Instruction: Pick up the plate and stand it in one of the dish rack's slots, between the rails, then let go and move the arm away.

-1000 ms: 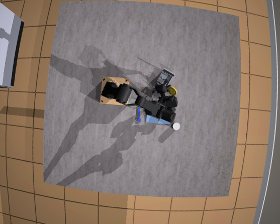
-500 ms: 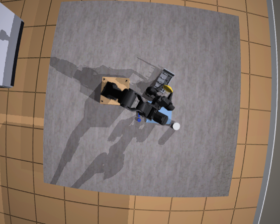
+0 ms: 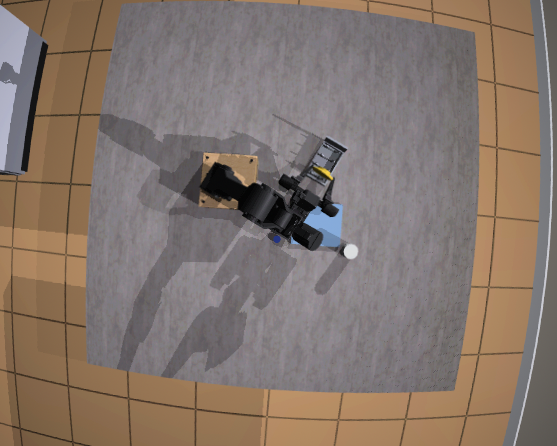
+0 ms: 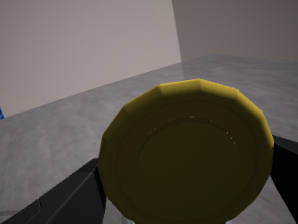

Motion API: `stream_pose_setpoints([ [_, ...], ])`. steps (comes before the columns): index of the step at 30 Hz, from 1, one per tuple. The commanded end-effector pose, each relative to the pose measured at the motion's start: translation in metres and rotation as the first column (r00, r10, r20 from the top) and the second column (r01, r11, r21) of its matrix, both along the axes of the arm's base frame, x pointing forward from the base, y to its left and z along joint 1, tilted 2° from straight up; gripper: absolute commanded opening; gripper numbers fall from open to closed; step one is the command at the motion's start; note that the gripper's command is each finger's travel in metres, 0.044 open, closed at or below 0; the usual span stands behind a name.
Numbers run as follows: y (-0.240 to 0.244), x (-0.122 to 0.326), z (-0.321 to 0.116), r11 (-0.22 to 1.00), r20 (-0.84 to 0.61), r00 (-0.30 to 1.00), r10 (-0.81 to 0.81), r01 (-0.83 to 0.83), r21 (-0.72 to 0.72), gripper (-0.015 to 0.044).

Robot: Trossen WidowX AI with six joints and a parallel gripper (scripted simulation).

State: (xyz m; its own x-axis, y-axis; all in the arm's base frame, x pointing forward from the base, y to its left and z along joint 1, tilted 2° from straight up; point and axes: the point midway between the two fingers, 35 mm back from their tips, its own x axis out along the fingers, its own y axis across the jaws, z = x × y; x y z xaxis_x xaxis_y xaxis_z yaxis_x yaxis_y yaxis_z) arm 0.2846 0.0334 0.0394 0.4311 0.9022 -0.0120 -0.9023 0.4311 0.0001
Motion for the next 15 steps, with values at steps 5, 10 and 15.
stream_pose_setpoints([
  [5, 0.001, -0.003, 0.0, 1.0, 0.012, 1.0, 0.005, -0.005, 0.005, 0.0],
  [10, 0.0, 0.003, -0.007, 1.0, -0.042, 0.999, -0.015, 0.015, 0.001, 0.0],
  [15, 0.002, 0.004, -0.012, 1.0, -0.044, 0.999, -0.011, 0.011, 0.002, 0.0],
])
